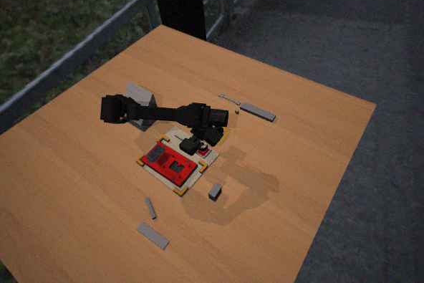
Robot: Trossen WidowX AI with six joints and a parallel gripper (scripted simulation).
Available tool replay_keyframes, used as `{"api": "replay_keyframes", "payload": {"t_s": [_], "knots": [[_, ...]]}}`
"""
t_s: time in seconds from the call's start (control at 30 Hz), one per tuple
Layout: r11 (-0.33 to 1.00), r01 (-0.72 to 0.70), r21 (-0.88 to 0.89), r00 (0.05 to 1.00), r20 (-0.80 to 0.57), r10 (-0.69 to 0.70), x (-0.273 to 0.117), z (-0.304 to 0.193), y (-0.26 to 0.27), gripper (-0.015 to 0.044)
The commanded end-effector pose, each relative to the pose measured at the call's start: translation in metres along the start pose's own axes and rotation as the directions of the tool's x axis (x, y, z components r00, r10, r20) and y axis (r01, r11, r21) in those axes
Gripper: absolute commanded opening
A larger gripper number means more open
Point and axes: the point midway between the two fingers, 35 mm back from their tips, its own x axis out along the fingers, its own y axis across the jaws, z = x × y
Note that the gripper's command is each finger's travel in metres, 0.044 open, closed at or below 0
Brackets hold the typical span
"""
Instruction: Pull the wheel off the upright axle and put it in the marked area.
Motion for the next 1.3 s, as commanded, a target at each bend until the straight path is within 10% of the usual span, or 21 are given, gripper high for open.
{"api": "replay_keyframes", "payload": {"t_s": [0.0,1.27], "knots": [[1.0,-0.003,0.003,1.0,0.005,0.003,-0.005,0.001,0.0,0.0],[1.0,-0.001,-0.001,1.0,0.003,0.001,-0.018,0.001,0.001,0.0]]}}
